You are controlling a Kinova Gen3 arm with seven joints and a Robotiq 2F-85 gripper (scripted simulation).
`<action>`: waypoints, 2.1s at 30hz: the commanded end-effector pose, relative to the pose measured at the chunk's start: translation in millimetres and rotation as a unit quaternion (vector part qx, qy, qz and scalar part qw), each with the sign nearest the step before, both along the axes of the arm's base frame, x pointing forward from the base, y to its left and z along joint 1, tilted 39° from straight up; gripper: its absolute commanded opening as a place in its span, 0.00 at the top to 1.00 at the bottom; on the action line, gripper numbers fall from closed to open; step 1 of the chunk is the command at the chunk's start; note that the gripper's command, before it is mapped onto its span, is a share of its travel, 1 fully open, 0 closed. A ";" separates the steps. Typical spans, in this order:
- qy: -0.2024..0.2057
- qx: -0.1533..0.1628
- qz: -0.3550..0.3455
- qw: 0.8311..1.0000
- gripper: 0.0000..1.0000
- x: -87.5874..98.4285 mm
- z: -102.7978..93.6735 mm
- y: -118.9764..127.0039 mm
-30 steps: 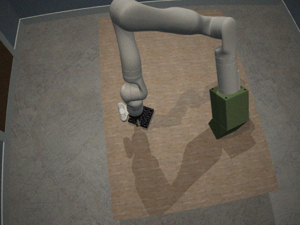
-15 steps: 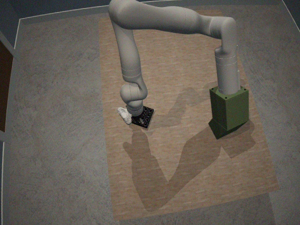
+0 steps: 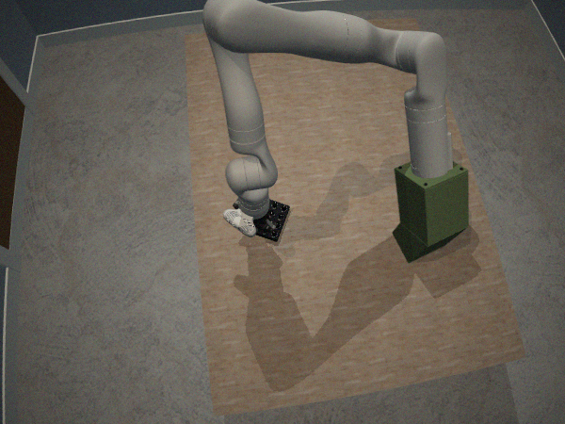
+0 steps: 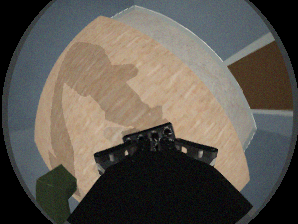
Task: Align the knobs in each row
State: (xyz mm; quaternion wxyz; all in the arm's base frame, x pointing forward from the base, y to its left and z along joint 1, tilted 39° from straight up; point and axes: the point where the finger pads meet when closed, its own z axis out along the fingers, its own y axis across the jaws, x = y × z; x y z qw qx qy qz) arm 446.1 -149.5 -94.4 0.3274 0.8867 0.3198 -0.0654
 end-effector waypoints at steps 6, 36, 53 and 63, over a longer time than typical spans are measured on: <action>0.035 -0.005 0.043 0.998 0.92 0.6 0.8 -0.9; 0.091 -0.013 0.113 0.989 0.92 0.6 0.8 -0.9; 0.092 -0.014 0.114 0.989 0.92 0.6 0.8 -0.9; 0.092 -0.014 0.114 0.989 0.81 0.6 0.8 -0.9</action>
